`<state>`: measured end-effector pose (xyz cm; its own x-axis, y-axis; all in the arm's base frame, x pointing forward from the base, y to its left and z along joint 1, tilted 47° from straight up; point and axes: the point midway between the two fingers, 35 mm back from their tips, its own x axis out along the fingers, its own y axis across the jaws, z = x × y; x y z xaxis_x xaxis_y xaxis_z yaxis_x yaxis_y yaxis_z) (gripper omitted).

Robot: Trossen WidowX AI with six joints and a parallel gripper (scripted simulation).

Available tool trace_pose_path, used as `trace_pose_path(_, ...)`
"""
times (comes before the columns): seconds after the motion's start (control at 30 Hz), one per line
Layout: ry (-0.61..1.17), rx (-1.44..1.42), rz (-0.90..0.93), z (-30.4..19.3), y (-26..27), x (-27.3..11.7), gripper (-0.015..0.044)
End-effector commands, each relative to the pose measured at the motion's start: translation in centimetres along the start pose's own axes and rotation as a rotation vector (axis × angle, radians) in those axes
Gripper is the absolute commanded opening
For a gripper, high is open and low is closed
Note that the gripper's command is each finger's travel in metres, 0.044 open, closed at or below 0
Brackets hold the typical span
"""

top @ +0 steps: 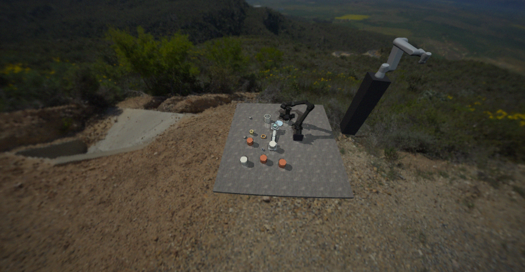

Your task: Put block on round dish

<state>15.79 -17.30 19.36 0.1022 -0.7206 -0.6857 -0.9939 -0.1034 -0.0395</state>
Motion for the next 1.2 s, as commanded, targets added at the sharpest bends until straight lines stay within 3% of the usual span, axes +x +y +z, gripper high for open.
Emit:
trace_pose_path(0.0,0.004,0.005,-0.011,-0.2,-0.3,-3.1,0.044)
trace_pose_path(0.27,0.008,0.002,-0.012,-0.2,-0.1,-4.7,0.044)
trace_pose_path(0.5,-0.006,0.072,-0.046,0.7,-2.3,-5.5,0.026)
trace_pose_path(0.83,-0.093,0.079,-0.063,7.1,-9.0,-6.9,0.026)
trace_pose_path(1.17,-0.013,0.127,-0.012,16.7,-13.9,-9.8,0.026)
